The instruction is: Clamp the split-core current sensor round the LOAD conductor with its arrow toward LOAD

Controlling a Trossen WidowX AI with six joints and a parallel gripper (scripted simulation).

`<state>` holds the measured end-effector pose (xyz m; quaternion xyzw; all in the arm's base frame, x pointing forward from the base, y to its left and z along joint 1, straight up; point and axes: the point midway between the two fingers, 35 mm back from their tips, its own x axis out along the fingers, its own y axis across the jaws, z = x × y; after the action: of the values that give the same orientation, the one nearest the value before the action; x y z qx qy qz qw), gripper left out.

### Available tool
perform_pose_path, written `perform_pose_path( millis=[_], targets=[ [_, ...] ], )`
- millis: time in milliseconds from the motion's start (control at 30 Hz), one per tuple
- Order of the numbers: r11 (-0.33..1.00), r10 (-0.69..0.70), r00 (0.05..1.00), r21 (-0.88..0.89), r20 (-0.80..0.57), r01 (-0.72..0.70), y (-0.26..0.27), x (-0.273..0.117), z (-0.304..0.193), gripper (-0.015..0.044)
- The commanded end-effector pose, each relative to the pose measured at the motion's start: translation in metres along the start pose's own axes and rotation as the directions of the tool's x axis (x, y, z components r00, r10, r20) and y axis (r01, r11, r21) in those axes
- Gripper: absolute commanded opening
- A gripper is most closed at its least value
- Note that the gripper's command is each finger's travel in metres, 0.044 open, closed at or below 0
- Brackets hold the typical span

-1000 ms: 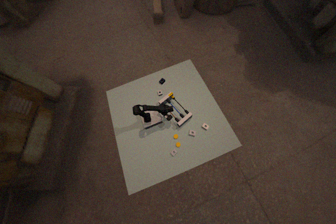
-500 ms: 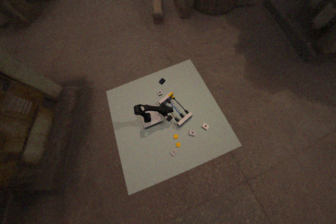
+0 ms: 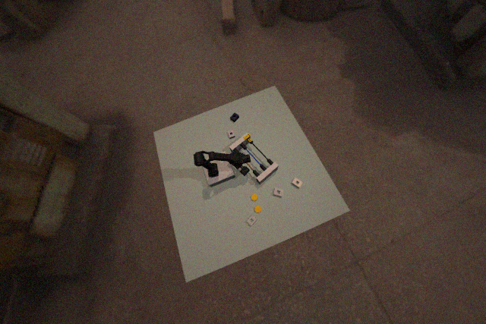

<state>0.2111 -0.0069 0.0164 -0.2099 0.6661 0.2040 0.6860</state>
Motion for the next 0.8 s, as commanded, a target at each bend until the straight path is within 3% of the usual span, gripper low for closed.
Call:
perform_pose_path(
  millis=[0, 233, 500, 767],
  targets=[
    [1.0, 0.0, 1.0, 0.0, 0.001, 0.0, 0.0, 0.0, 0.0, 0.0268],
    [1.0, 0.0, 1.0, 0.0, 0.001, 0.0, 0.0, 0.0, 0.0, 0.0222],
    [1.0, 0.001, 1.0, -0.001, -0.001, -0.001, -0.004, -0.027, 0.005, 0.0012],
    [1.0, 0.002, 1.0, -0.003, -0.005, -0.002, -0.005, -0.069, 0.007, 0.0]
  ],
)
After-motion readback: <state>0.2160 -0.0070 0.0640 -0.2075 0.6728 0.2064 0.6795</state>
